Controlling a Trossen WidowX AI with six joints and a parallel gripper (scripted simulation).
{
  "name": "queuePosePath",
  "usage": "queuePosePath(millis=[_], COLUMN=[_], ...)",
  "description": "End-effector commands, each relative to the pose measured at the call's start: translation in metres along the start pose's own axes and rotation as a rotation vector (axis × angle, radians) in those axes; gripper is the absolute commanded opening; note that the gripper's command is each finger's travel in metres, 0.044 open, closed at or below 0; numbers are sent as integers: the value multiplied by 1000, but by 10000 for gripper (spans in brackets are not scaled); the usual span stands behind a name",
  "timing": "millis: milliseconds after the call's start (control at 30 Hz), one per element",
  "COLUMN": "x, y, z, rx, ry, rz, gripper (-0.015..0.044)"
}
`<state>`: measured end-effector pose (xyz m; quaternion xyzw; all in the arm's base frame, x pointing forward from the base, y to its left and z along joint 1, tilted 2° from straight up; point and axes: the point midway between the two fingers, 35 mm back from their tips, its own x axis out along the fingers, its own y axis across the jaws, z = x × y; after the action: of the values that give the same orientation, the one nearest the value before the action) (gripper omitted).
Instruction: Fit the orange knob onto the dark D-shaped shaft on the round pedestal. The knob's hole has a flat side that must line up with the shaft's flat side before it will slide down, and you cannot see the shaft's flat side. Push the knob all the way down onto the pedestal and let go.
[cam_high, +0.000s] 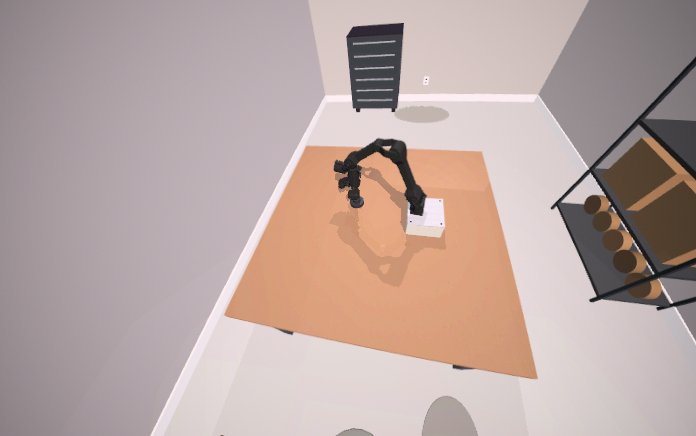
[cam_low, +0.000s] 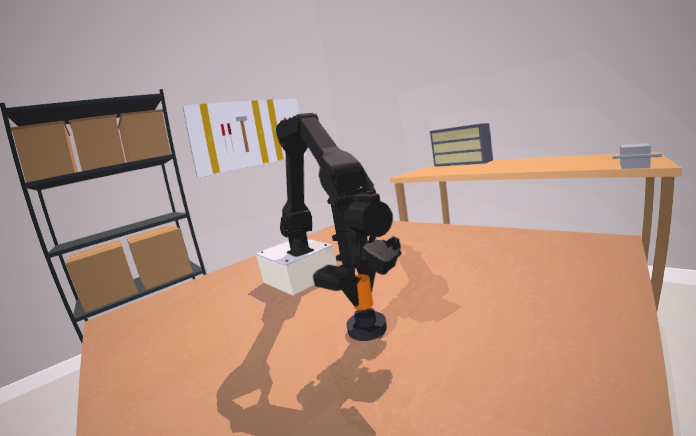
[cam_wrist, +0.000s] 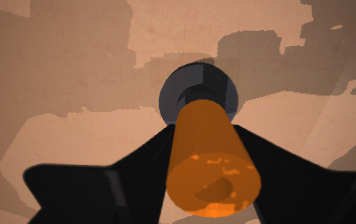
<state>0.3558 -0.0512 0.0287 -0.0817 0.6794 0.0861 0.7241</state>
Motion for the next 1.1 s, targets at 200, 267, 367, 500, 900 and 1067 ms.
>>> queuePosePath(millis=[200,267,367,500,900,1067], x=[2,2,0,-2,-4,-3], y=[1,1,2,2,2,1], z=[-2,-2,-4,-5,-3,-1], rx=[-4,-4,-4,-13,-214,-214], ry=[-1,-1,-1,-1,-1,-2], rz=[2,2,2,2,1,1], gripper=[0,0,0,0,0,0])
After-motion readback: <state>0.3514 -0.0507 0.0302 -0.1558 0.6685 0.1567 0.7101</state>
